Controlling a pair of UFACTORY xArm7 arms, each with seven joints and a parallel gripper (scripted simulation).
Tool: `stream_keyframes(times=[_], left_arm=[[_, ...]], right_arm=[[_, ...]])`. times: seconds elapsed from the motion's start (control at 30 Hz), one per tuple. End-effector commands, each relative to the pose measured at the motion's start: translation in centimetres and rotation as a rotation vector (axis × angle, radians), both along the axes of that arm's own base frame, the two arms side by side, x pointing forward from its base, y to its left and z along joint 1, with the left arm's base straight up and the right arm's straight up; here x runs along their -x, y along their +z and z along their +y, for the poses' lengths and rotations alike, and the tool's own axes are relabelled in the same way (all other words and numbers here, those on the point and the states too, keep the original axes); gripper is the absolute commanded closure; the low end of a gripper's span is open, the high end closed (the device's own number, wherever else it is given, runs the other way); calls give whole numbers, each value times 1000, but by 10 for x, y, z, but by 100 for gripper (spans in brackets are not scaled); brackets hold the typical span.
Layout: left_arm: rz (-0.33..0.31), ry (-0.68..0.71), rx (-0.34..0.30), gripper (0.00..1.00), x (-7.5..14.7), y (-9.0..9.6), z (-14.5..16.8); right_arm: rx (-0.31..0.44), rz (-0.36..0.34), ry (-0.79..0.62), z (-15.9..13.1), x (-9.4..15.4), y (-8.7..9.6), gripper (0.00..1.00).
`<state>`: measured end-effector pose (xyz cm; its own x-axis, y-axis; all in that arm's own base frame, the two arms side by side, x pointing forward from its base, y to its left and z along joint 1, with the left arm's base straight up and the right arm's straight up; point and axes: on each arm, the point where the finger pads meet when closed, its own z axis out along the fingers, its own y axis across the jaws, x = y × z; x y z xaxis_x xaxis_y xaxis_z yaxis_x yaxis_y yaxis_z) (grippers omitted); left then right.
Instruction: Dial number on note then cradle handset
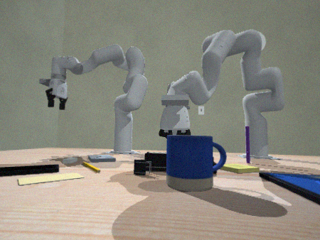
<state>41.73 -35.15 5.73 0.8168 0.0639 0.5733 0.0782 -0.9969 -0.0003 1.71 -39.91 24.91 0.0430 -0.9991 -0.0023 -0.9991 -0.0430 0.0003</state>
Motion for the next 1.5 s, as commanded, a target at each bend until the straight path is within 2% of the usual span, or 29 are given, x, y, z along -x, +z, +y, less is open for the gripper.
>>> stream_keyframes(times=[0.0,1.17,1.47], left_arm=[[-2,0,2,100,0,1,-1],[-2,0,2,100,-1,-3,-1],[-2,0,2,100,0,8,-1]], right_arm=[[2,0,0,-1,0,1,0],[2,0,0,-1,0,1,0],[2,0,0,-1,0,1,0]])
